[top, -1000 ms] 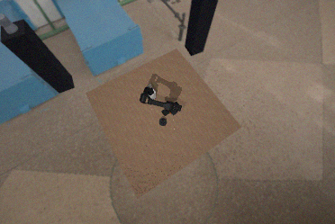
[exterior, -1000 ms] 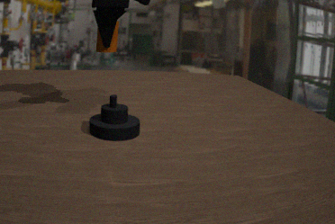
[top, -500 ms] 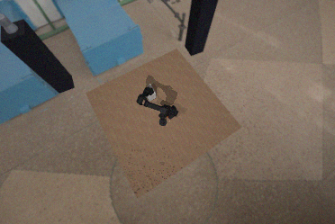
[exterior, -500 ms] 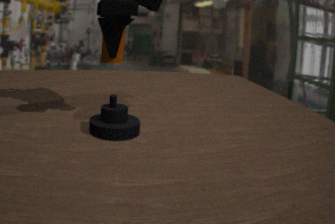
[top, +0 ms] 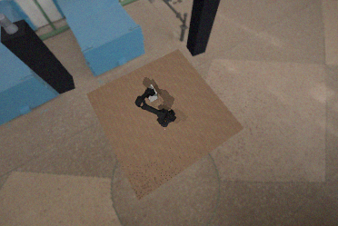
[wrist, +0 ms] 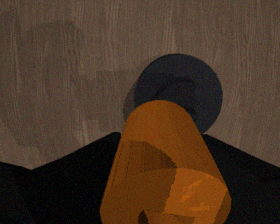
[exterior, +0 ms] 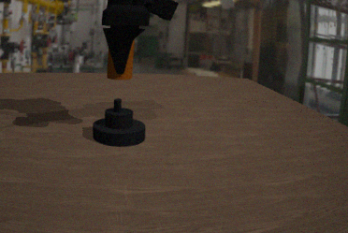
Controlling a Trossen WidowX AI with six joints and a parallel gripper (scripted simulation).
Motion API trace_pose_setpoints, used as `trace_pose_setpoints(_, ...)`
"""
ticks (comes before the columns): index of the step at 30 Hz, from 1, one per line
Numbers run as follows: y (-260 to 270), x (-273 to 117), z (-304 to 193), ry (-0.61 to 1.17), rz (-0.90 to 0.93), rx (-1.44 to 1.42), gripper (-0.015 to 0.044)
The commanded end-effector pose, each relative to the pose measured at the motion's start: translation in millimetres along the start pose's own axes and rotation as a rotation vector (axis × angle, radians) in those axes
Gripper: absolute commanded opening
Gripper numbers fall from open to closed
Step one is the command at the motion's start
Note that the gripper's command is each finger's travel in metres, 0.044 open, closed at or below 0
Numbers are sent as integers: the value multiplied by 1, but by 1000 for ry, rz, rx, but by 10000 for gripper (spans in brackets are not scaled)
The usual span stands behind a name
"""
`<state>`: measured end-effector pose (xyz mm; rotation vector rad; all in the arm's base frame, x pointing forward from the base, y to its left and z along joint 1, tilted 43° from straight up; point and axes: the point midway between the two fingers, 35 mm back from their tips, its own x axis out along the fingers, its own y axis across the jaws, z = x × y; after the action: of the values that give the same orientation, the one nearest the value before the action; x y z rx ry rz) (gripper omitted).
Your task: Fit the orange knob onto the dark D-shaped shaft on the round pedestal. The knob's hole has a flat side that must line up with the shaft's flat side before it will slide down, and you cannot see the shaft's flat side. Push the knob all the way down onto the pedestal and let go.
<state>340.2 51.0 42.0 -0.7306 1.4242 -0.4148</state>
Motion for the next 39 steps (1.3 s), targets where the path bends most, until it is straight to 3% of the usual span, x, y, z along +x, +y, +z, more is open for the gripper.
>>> trace_pose_setpoints(1, -14, 2, 0, -7, -8, 0, 0)
trace_pose_setpoints(16, -21, 31, 0, -6, -13, 2, 0)
trace_pose_setpoints(39, -22, 32, 1, -6, -13, 12, 0)
